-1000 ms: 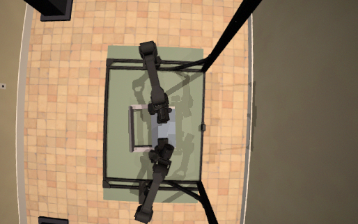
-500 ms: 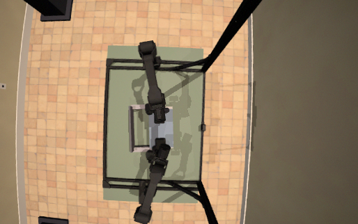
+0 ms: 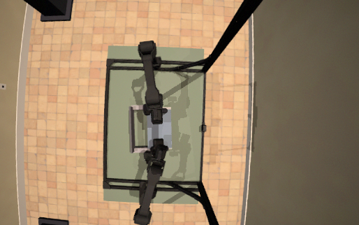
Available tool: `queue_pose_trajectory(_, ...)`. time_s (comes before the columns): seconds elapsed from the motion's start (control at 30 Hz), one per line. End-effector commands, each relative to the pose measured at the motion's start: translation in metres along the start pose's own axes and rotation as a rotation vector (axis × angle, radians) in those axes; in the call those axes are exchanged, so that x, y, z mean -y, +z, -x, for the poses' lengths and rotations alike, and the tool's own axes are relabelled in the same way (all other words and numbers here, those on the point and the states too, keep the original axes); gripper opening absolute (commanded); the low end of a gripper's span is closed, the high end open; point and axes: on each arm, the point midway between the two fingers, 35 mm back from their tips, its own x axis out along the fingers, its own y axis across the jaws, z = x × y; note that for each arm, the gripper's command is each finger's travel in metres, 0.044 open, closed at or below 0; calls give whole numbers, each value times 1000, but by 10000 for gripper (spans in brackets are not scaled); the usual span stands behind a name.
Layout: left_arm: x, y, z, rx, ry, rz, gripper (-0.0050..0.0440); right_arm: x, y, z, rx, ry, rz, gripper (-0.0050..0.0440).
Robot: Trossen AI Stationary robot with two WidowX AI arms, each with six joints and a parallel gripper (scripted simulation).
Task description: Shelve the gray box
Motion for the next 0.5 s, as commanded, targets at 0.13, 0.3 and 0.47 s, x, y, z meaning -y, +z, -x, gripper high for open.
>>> queue_pose_trajectory(0.13, 3, 9, 9, -5, -34, 3, 0, -4, 8, 9, 2, 37, 5, 0)
queue_pose_trajectory(0.3, 3, 14, 9, -5, -34, 3, 0, -4, 14, 9, 2, 37, 5, 0)
queue_pose_trajectory(0.47, 3, 20, 9, -5, -34, 3, 0, -4, 20, 9, 2, 37, 5, 0)
